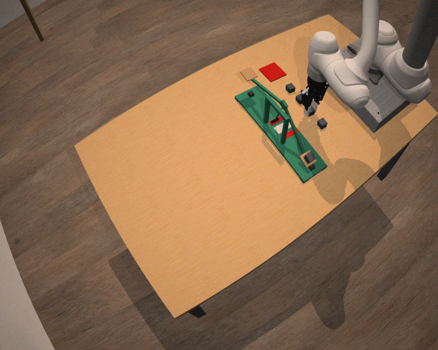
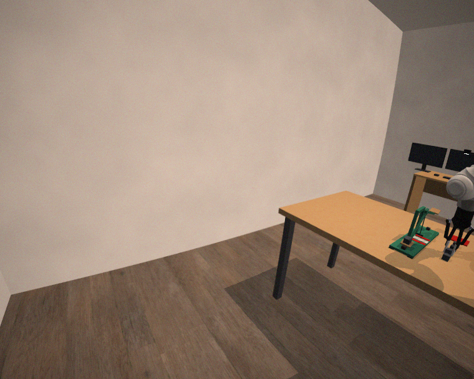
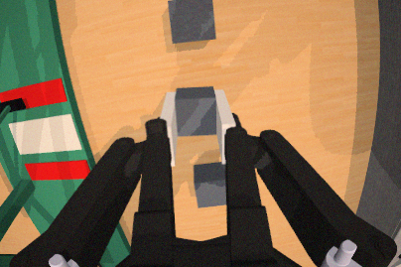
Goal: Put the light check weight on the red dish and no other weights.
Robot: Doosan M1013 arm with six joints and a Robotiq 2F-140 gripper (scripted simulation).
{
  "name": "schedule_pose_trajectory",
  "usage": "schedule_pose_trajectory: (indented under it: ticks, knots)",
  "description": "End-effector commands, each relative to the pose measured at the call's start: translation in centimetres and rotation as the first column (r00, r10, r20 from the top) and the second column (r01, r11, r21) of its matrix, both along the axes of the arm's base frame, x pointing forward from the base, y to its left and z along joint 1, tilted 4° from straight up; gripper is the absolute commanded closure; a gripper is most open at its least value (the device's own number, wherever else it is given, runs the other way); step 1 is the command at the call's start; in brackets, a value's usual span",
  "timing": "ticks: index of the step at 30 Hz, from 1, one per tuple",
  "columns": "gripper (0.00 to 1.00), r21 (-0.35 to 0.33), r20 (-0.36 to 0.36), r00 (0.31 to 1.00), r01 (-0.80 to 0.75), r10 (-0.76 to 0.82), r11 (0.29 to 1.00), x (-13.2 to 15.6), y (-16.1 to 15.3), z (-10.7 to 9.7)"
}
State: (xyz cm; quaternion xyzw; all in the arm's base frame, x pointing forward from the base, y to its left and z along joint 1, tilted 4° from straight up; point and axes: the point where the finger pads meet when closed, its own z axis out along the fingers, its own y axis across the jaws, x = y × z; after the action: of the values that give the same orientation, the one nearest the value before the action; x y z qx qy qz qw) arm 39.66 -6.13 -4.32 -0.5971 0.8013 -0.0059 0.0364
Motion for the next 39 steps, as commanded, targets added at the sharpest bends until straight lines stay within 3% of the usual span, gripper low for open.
schedule_pose_trajectory:
  ticks: [1, 7, 20, 33, 39]
  knots:
    - [0.76, 0.001, 0.002, 1.000, 0.004, -0.004, 1.000, 0.0, 0.0, -0.2]
    - [0.76, 0.001, 0.002, 1.000, 0.004, -0.004, 1.000, 0.0, 0.0, -0.2]
    - [0.65, 0.001, 0.002, 1.000, 0.004, -0.004, 1.000, 0.0, 0.0, -0.2]
    - [0.65, 0.001, 0.002, 1.000, 0.004, -0.004, 1.000, 0.0, 0.0, -0.2]
    - [0.65, 0.001, 0.002, 1.000, 0.004, -0.004, 1.000, -0.1, -0.1, 1.1]
